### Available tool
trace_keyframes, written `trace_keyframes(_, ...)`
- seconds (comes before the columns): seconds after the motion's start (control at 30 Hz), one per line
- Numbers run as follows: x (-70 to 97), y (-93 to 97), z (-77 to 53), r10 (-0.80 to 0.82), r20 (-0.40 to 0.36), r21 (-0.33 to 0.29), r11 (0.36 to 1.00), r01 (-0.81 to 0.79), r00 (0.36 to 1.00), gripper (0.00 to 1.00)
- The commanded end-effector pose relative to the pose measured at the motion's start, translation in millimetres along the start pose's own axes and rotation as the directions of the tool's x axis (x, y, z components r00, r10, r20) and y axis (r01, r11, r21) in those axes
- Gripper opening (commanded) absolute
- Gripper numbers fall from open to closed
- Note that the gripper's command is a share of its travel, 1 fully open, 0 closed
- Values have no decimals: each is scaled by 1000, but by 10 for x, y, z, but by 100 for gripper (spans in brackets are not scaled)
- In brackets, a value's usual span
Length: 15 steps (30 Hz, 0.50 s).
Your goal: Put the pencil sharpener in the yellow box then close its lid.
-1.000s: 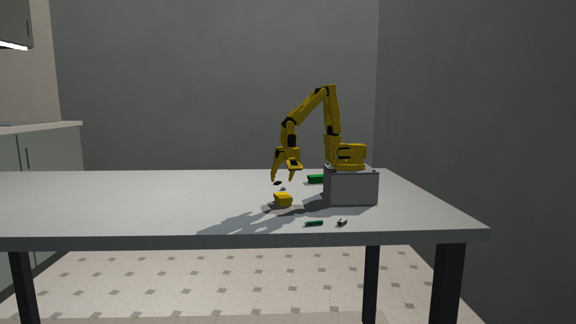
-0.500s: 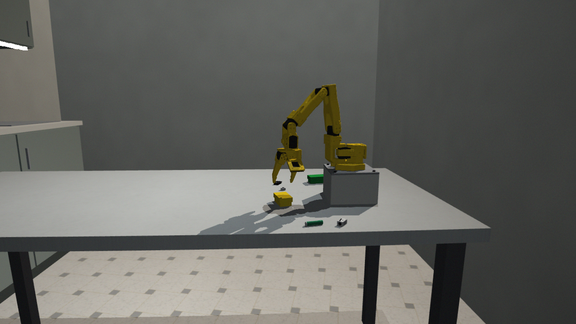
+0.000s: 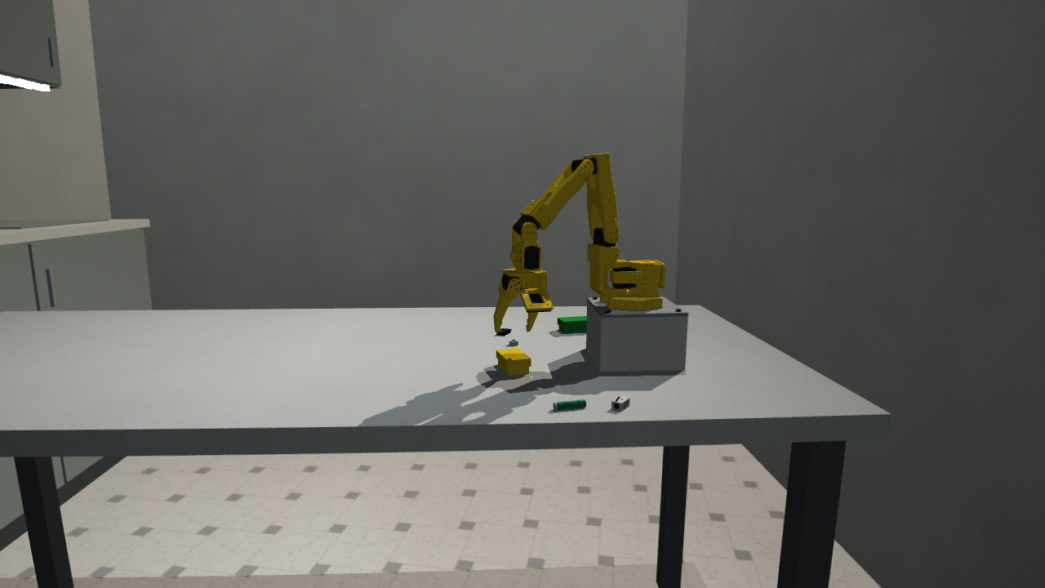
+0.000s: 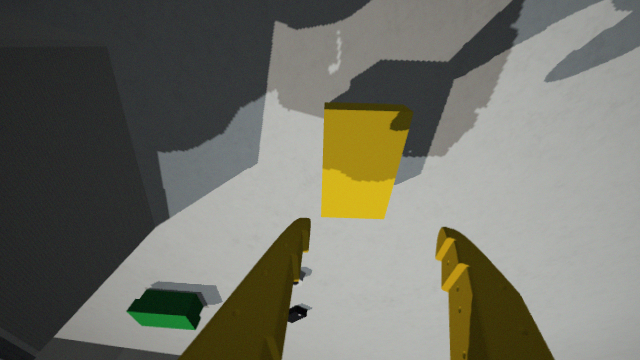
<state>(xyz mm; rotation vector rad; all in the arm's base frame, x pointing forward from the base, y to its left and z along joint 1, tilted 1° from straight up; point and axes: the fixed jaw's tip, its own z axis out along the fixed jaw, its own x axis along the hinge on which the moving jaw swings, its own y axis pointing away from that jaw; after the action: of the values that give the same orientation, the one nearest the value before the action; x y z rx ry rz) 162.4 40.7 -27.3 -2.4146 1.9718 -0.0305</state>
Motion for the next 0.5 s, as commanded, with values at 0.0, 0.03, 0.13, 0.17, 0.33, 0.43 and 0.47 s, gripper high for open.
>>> trace_keyframes(0.0, -15, 46, 30, -7, 1, -20, 1000, 7, 1000, 29)
trace_keyframes(0.03, -15, 45, 29, -7, 1, -20, 1000, 7, 1000, 29)
trace_keyframes(0.13, -15, 42, 25, -7, 1, -20, 1000, 7, 1000, 29)
trace_keyframes(0.17, -15, 41, 24, -7, 1, -20, 1000, 7, 1000, 29)
trace_keyframes(0.33, -15, 39, 20, -7, 1, -20, 1000, 7, 1000, 29)
trace_keyframes(0.43, -15, 39, 20, -7, 1, -20, 1000, 7, 1000, 29)
trace_keyframes(0.47, -15, 39, 20, -7, 1, -20, 1000, 7, 1000, 29)
